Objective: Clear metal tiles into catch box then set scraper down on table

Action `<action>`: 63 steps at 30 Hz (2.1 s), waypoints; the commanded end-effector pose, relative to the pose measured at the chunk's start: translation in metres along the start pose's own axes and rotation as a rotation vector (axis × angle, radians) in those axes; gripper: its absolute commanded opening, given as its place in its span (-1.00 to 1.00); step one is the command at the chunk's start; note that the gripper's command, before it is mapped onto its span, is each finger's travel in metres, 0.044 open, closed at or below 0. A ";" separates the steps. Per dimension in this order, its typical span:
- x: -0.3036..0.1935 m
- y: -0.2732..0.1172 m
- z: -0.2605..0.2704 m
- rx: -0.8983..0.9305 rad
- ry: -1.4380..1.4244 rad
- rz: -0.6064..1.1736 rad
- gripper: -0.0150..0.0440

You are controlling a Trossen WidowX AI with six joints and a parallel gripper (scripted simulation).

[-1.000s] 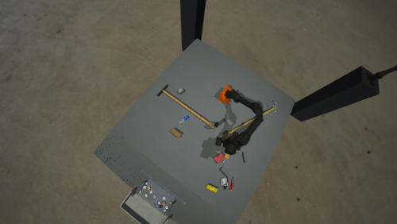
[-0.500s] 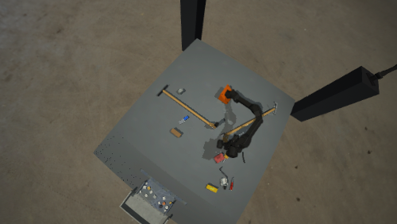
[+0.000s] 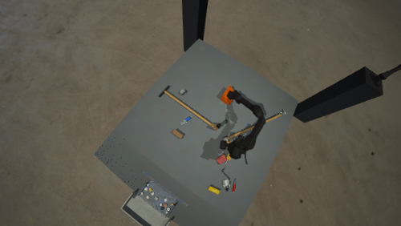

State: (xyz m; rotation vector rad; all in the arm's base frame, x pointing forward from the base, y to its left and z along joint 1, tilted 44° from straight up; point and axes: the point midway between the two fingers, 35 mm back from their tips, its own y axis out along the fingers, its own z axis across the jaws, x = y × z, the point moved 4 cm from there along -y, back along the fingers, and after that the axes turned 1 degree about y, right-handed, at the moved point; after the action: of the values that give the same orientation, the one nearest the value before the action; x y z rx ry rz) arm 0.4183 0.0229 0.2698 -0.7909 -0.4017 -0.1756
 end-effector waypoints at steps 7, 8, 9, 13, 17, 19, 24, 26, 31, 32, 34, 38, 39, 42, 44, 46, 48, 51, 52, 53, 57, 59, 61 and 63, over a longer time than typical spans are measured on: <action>0.003 -0.021 0.000 0.004 -0.002 -0.005 -0.49; 0.003 -0.021 -0.001 0.003 -0.004 -0.004 -0.49; 0.003 -0.022 -0.004 -0.001 -0.009 -0.004 -0.49; 0.000 -0.024 -0.025 -0.025 -0.054 0.002 -0.49; -0.005 -0.028 -0.046 -0.048 -0.101 0.010 -0.49; -0.007 -0.029 -0.056 -0.059 -0.124 0.015 -0.49; -0.014 -0.034 -0.082 -0.083 -0.182 0.030 -0.49; -0.018 -0.036 -0.092 -0.091 -0.205 0.037 -0.49; -0.027 -0.042 -0.117 -0.109 -0.262 0.056 -0.49; -0.029 -0.043 -0.122 -0.113 -0.274 0.060 -0.49; -0.034 -0.045 -0.131 -0.118 -0.297 0.068 -0.49; -0.043 -0.050 -0.150 -0.127 -0.342 0.085 -0.49; -0.046 -0.051 -0.154 -0.129 -0.354 0.089 -0.49; -0.054 -0.054 -0.168 -0.133 -0.388 0.103 -0.49; -0.059 -0.057 -0.176 -0.135 -0.411 0.112 -0.49; -0.065 -0.059 -0.185 -0.136 -0.434 0.120 -0.49; -0.071 -0.062 -0.193 -0.137 -0.457 0.129 -0.49; -0.080 -0.065 -0.206 -0.136 -0.491 0.142 -0.49; -0.083 -0.067 -0.209 -0.135 -0.502 0.147 -0.49; -0.086 -0.068 -0.213 -0.134 -0.514 0.151 -0.49; -0.100 -0.073 -0.228 -0.129 -0.560 0.168 -0.49; -0.107 -0.075 -0.236 -0.125 -0.583 0.176 -0.49; -0.114 -0.077 -0.243 -0.120 -0.607 0.183 -0.49; -0.121 -0.080 -0.249 -0.115 -0.630 0.191 -0.49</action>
State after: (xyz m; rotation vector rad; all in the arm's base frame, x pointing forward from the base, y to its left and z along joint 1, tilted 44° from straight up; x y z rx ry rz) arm 0.3626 -0.2032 0.1218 -0.9908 -0.8964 0.2187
